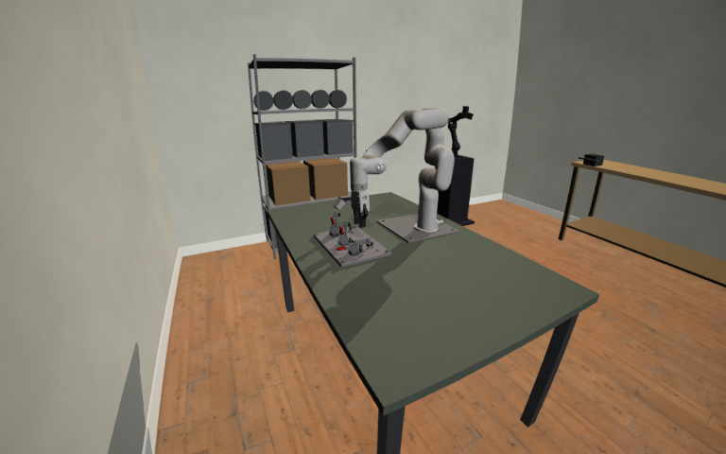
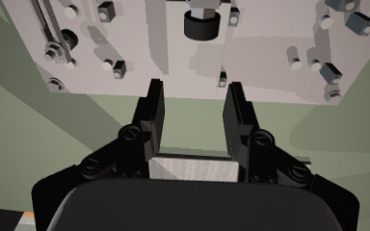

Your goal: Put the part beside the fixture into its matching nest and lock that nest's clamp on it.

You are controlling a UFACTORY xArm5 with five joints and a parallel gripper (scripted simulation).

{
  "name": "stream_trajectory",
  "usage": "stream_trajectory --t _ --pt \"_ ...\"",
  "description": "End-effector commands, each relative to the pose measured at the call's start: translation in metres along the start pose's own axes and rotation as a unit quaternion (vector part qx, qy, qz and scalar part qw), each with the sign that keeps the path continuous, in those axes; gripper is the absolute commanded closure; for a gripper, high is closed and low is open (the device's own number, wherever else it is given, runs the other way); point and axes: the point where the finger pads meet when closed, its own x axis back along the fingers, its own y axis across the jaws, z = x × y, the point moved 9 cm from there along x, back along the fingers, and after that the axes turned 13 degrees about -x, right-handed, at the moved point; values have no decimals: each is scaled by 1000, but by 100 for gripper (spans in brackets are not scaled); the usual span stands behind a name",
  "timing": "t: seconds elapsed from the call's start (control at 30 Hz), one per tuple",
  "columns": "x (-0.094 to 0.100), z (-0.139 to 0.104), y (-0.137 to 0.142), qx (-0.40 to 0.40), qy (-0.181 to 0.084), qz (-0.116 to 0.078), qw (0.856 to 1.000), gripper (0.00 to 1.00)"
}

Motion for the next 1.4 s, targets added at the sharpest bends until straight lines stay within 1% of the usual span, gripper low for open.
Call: stream_trajectory --t 0.0,0.2,0.27,0.3,0.37,0.47,0.7,0.93,1.07,1.37 --pt "25 1 -1 0 3 1 1000 53" --pt "75 1 -1 0 3 1 1000 53" --pt "89 1 -1 0 3 1 1000 53" --pt "94 1 -1 0 3 1 1000 53" --pt "94 1 -1 0 3 1 1000 53" --pt "105 0 -1 0 3 1 1000 53" --pt "106 1 -2 0 3 1 1000 53" --pt "106 10 -3 0 3 1 1000 53" --pt "107 23 -7 0 3 1 1000 53" --pt "107 63 -16 0 3 1 1000 53"
